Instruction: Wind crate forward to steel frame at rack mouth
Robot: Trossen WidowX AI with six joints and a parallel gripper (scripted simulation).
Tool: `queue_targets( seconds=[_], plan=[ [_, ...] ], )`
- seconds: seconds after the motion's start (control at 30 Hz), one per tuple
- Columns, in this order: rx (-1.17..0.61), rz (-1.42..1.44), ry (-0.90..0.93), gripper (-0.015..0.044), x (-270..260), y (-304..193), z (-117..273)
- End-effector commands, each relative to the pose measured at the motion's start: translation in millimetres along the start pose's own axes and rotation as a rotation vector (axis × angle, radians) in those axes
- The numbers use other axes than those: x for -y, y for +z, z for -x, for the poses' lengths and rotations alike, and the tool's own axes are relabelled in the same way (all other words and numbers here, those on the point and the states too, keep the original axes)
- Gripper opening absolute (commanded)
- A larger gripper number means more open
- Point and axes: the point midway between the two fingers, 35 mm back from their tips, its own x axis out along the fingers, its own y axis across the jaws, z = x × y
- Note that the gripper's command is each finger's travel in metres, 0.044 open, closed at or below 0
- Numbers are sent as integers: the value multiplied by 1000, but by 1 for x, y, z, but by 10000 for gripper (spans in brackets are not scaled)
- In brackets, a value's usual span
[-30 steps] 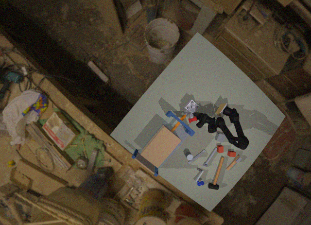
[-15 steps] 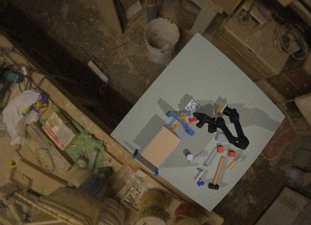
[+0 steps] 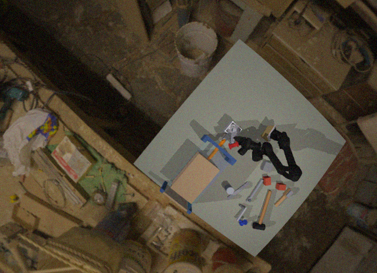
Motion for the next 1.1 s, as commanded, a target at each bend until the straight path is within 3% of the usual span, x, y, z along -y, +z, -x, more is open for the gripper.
queue_targets(
  seconds=[0.0, 1.07],
  plan=[
    [-1, -1, 15, 240, -4, -2, 0],
    [0, 0, -1, 240, 8, 2, 0]
  ],
)
